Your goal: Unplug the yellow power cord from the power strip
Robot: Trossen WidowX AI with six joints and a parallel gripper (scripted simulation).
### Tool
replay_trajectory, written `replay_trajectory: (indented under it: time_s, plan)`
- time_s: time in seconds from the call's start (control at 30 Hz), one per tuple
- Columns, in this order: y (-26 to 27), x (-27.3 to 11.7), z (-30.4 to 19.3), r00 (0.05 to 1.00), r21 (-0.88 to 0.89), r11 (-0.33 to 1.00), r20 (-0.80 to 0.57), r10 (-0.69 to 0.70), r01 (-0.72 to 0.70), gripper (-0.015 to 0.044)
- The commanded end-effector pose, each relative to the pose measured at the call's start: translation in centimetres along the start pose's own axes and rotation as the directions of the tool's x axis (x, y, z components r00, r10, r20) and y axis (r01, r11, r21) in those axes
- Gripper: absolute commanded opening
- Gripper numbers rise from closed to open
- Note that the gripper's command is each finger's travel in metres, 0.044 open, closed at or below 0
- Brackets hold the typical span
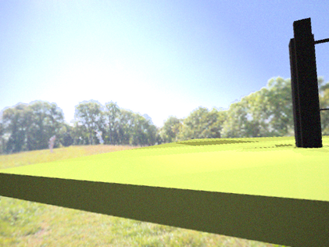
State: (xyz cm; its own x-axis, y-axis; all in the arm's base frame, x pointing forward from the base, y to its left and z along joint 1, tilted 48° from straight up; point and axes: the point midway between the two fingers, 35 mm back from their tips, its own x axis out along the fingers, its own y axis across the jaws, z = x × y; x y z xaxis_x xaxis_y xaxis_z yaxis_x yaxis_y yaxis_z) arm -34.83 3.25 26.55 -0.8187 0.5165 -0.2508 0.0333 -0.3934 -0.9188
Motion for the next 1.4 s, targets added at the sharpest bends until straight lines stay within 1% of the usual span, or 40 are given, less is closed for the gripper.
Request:
replay_trajectory:
  time_s: [0.0,0.13,0.27,0.37,0.47,0.57,0.67,0.77,0.87,1.07,1.23,1.37]
  plan:
    - [0.1,0.0,0.1,1.0,0.0,1.0,0.003,0.003,-0.003,0.0374]
    - [2.0,-1.0,2.4,0.995,-0.008,0.998,0.079,0.066,-0.066,0.0269]
    - [5.7,-3.7,6.4,0.957,-0.041,0.981,0.215,0.196,-0.192,0.0164]
    - [8.9,-6.4,9.0,0.901,-0.075,0.95,0.301,0.312,-0.304,0.016]
    - [12.2,-9.9,11.0,0.822,-0.123,0.899,0.368,0.435,-0.42,0.016]
    - [15.3,-13.7,12.4,0.727,-0.184,0.83,0.409,0.552,-0.527,0.016]
    - [18.5,-17.8,13.0,0.618,-0.257,0.738,0.416,0.667,-0.624,0.016]
    - [21.8,-22.0,12.8,0.502,-0.332,0.625,0.388,0.773,-0.706,0.016]
    - [24.7,-26.4,11.8,0.388,-0.401,0.499,0.328,0.861,-0.768,0.016]
    - [28.9,-35.0,7.8,0.195,-0.502,0.25,0.161,0.968,-0.828,0.016]
    - [30.9,-41.2,3.1,0.088,-0.544,0.065,-0.015,0.996,-0.836,0.016]
    - [31.9,-45.5,-2.1,0.045,-0.555,-0.071,-0.193,0.98,-0.829,0.016]
